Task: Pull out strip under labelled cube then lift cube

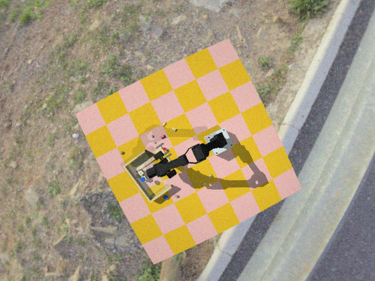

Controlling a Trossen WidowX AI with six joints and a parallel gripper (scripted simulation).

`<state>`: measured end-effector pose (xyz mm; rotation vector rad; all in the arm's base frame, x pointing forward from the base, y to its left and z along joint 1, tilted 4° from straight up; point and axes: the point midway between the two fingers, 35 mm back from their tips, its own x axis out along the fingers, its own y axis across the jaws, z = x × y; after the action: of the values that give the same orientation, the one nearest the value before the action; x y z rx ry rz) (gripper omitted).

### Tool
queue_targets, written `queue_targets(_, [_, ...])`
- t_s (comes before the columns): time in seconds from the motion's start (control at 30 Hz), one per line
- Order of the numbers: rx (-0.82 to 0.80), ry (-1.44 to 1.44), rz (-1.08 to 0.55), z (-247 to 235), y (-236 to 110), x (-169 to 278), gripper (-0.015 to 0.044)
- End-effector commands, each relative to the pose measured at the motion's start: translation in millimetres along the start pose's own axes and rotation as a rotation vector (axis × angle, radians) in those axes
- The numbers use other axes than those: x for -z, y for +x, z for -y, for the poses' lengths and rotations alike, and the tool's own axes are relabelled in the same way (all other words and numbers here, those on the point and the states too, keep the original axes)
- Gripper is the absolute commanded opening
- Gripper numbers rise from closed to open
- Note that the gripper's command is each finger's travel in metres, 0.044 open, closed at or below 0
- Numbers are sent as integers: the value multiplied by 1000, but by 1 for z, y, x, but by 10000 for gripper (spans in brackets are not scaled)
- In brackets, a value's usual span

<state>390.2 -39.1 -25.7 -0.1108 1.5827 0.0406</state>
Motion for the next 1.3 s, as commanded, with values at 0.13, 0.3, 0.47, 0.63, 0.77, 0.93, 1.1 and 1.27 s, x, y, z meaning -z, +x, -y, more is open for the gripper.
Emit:
queue_targets(0.13, [-4, -5, -7, -1, 16, 2, 0])
queue_targets(0.3, [-4, -5, -7, 0, 24, 2, 0])
queue_targets(0.47, [-4, -5, -7, 0, 29, 3, 0])
queue_targets(0.63, [-4, -5, -7, 0, 29, 3, 0])
queue_targets(0.77, [-4, -5, -7, 0, 29, 3, 0])
queue_targets(0.93, [-4, -5, -7, 0, 30, 3, 0])
queue_targets(1.1, [-4, -5, -7, 0, 30, 3, 0])
queue_targets(1.27, [-4, -5, -7, 0, 30, 3, 0])
